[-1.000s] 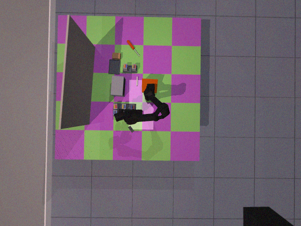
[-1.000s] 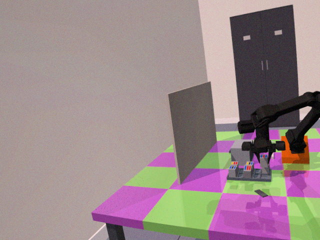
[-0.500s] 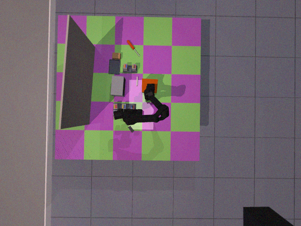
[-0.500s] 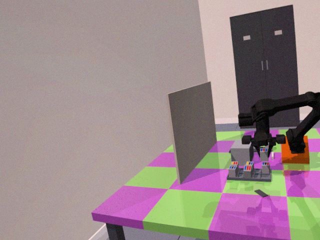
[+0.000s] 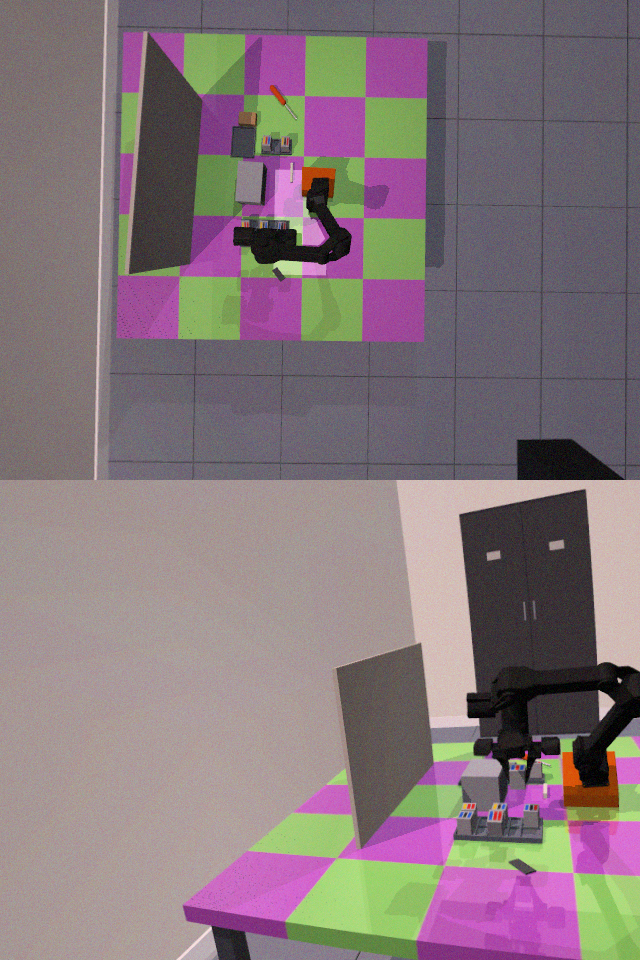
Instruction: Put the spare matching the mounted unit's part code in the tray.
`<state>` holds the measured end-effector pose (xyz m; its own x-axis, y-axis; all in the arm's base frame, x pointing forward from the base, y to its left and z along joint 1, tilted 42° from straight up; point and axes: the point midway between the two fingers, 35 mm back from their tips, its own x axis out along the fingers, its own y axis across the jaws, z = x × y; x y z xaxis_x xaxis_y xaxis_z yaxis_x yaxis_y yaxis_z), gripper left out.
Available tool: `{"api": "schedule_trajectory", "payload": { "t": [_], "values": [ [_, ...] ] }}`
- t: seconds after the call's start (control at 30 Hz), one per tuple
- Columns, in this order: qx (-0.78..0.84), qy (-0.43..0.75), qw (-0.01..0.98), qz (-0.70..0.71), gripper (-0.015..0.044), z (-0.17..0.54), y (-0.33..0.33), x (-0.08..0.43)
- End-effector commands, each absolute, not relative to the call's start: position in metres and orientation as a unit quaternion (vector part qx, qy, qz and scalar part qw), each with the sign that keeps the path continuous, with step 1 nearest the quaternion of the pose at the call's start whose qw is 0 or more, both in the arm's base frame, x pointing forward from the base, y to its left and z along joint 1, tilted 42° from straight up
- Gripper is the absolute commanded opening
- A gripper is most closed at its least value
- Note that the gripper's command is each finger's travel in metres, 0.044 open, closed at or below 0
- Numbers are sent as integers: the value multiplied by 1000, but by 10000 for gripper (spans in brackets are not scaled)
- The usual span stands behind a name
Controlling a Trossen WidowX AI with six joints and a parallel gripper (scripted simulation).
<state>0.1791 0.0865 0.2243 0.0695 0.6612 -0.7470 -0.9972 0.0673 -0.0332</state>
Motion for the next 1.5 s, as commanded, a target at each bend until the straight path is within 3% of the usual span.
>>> {"api": "schedule_trajectory", "payload": {
  "t": [0.0, 1.47],
  "values": [
    [-295, 296, 671, 613, 0, 221, 76, 197],
    [-303, 316, 664, 606, 0, 122, -80, 330]
  ]
}}
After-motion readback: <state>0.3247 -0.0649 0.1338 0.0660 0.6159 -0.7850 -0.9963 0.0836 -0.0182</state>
